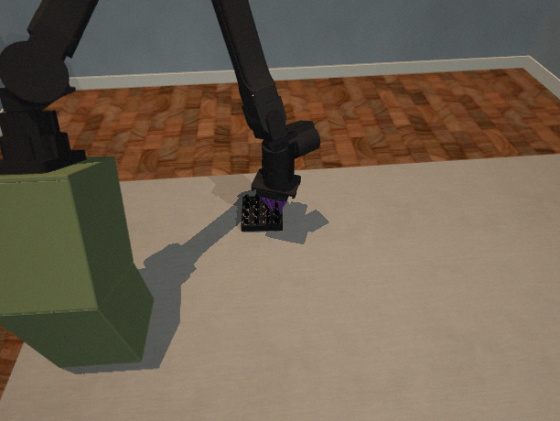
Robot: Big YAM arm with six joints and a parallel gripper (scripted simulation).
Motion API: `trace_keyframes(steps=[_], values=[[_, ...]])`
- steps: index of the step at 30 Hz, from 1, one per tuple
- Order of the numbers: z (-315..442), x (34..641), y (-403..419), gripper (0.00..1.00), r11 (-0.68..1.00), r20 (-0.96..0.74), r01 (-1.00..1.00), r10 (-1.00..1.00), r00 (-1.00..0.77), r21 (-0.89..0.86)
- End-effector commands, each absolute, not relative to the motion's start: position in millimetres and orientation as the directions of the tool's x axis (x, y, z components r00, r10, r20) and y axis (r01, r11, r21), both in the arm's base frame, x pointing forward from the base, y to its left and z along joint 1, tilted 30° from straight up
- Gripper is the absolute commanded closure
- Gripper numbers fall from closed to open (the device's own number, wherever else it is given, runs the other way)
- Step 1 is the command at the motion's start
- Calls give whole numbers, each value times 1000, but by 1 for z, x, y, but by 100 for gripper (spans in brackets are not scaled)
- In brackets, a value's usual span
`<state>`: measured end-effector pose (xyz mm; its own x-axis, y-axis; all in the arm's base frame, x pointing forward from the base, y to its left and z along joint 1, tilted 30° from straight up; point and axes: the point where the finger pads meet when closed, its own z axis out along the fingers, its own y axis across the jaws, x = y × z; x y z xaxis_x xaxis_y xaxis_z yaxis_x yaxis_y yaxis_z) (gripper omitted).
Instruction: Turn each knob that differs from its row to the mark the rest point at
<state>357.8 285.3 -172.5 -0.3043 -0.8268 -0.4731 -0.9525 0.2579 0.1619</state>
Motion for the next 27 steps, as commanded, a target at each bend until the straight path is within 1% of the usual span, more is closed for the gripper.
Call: trace_keyframes(steps=[1,11,13,15,16,17,19,23,27], values=[[-168,362,283,82,255,-480,-954,-825,-298,155],[-119,334,327,82,233,-485,-962,-831,-274,144],[-119,334,327,82,233,-485,-962,-831,-274,144],[-113,347,322,82,261,-493,-956,-819,-294,136],[-114,345,320,82,261,-490,-955,-820,-295,139],[-131,336,314,82,264,-461,-950,-831,-311,165],[-132,334,313,82,264,-459,-950,-831,-312,168],[-119,336,328,82,236,-488,-961,-828,-276,143],[-115,340,328,82,241,-494,-961,-824,-277,137]])
